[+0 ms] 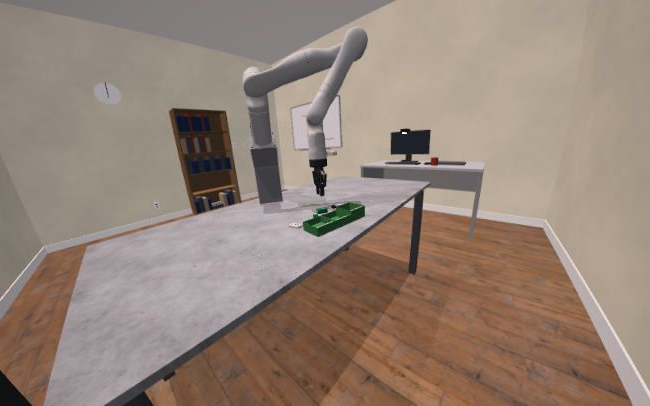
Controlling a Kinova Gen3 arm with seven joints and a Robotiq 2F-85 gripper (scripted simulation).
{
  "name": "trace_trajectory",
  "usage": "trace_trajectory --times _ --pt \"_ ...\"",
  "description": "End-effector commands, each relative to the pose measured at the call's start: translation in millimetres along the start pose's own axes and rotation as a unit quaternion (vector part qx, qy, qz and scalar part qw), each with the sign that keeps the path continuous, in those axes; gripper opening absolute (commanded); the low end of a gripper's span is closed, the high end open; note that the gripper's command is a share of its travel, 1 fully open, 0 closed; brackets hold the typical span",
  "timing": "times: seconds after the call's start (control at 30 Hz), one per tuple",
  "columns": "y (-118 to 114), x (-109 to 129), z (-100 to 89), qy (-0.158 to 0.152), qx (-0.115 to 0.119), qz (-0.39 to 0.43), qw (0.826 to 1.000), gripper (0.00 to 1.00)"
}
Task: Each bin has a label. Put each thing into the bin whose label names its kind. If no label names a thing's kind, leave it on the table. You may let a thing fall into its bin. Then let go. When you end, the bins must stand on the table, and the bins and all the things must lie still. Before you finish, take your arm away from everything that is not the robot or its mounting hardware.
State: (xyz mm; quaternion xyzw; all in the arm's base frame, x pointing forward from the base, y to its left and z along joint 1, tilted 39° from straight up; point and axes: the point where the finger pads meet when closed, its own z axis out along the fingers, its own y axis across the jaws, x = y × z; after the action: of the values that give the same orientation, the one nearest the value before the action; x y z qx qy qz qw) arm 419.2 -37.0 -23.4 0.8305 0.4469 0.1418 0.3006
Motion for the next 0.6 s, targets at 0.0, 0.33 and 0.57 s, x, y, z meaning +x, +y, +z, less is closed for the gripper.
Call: trace_trajectory --times 0.0,0.33,0.57 --pt "0 0 3.7 0.0 0.0 0.0 1.0 0.42" --pt "0 -3 35.7 0.0 0.0 0.0 1.0 0.42" --pt "0 -7 63.7 0.0 0.0 0.0 1.0 0.42"
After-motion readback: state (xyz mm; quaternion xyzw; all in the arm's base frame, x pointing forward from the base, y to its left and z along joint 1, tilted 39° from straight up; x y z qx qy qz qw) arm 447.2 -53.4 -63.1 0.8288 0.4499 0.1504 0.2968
